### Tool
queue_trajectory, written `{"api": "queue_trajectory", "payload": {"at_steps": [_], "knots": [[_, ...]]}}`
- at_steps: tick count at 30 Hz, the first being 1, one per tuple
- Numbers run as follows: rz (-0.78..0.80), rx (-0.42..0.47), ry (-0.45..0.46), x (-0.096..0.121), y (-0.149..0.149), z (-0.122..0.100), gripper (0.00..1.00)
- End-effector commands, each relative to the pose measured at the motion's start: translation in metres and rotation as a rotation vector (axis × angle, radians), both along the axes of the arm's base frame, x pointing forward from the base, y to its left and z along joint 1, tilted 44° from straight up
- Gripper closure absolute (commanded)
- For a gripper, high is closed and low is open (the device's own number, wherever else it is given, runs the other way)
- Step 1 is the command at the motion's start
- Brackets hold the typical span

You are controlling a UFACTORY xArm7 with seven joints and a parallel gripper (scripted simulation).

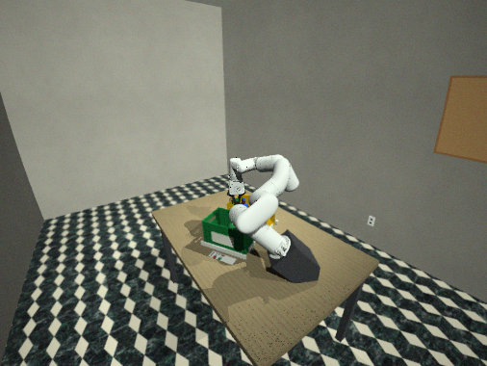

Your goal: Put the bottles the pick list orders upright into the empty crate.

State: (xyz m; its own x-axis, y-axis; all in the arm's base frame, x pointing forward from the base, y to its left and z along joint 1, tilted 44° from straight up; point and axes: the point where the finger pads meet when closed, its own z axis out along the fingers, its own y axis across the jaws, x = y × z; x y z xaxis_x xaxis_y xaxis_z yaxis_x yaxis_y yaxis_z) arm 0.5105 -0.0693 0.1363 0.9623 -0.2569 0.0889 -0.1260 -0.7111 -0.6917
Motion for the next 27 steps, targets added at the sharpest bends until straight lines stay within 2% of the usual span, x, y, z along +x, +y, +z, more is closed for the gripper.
{"api": "queue_trajectory", "payload": {"at_steps": [1,27], "knots": [[-0.004,-0.001,-0.003,-0.002,-0.008,0.008,1.00],[-0.004,-0.001,-0.003,-0.011,-0.032,0.035,1.00]]}}
